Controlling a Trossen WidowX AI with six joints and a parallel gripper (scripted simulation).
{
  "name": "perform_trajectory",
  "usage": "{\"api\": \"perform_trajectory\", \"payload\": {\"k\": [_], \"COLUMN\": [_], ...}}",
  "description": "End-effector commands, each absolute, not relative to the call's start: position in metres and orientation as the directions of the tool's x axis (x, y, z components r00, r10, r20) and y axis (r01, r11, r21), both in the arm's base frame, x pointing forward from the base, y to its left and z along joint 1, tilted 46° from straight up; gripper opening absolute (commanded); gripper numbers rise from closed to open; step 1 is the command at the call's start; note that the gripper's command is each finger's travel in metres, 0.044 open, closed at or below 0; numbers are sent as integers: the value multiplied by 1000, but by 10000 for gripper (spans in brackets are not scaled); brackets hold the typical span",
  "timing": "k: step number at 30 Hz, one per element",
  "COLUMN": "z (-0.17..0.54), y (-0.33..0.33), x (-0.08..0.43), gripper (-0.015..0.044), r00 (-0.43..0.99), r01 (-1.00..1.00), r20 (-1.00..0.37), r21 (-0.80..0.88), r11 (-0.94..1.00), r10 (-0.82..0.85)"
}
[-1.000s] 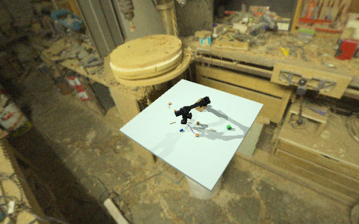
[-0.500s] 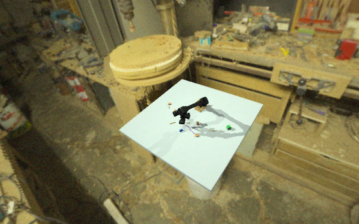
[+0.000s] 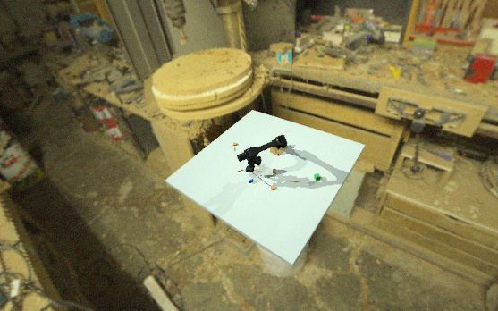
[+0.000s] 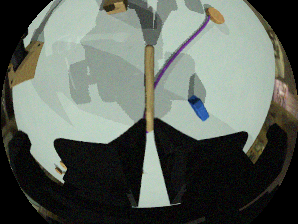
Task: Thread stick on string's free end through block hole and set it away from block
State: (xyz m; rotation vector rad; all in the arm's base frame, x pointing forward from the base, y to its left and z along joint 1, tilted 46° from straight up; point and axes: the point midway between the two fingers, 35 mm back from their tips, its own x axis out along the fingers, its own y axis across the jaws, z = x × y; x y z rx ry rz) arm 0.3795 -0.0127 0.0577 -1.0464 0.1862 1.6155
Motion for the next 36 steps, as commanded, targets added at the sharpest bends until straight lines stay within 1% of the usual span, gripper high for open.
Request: {"api": "perform_trajectory", "payload": {"k": [1, 17, 36], "z": [53, 43, 32], "y": [-19, -28, -18], "x": [384, 390, 376], "gripper": [0, 0, 0], "r00": [43, 46, 46], "r01": [-851, -850, -851], "r20": [-706, -709, -709], "r21": [-397, -398, -397], "r11": [-344, -344, -344], "r10": [707, 704, 704]}}
